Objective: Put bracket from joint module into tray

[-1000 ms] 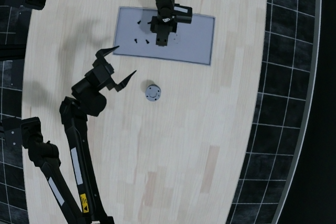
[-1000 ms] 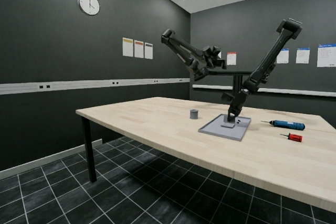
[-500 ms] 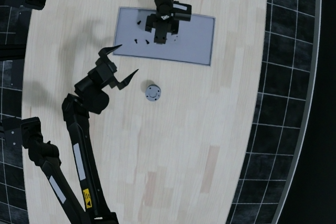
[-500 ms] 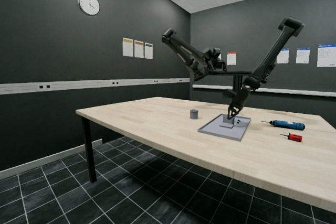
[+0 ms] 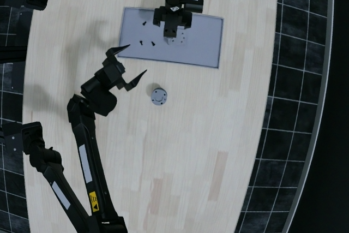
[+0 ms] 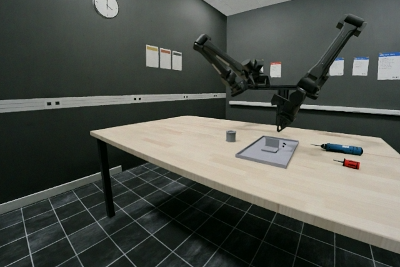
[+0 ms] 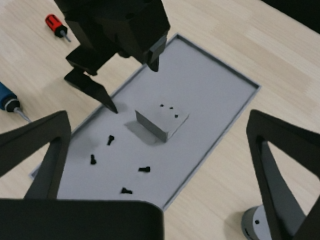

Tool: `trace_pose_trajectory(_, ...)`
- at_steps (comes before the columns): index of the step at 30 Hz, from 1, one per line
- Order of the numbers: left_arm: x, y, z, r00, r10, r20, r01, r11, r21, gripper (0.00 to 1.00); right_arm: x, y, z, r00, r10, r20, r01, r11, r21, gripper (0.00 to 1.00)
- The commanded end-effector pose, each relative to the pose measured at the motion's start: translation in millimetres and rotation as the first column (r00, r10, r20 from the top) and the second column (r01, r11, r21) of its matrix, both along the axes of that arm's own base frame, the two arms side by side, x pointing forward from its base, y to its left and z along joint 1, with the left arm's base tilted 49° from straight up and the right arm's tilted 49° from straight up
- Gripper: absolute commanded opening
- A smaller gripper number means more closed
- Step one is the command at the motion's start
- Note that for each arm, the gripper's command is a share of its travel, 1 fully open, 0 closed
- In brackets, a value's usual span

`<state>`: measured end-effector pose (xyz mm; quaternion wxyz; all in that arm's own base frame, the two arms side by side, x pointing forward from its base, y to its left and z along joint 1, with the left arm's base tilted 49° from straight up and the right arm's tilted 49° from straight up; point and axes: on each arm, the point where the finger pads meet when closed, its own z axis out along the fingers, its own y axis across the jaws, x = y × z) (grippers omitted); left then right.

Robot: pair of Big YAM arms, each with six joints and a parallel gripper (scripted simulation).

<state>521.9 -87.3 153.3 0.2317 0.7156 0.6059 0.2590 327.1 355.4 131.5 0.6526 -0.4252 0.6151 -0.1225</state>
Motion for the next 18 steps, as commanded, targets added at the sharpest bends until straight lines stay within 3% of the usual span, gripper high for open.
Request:
trace_pose_trajectory(1,-9.1,-11.7,14.6,1.000,-0.017,0.015,0.017,1.000,-0.008,0.97,11.9,13.5,13.7,0.999,0.002,0.035,-0.003,0.999,0.036,1.00)
trace_pose_trajectory(18,-1.9,-5.1,11.8,1.000,-0.007,0.015,0.007,1.000,-0.006,0.97,8.0,17.6,13.5,0.999,0.013,0.035,-0.014,0.999,0.036,1.00)
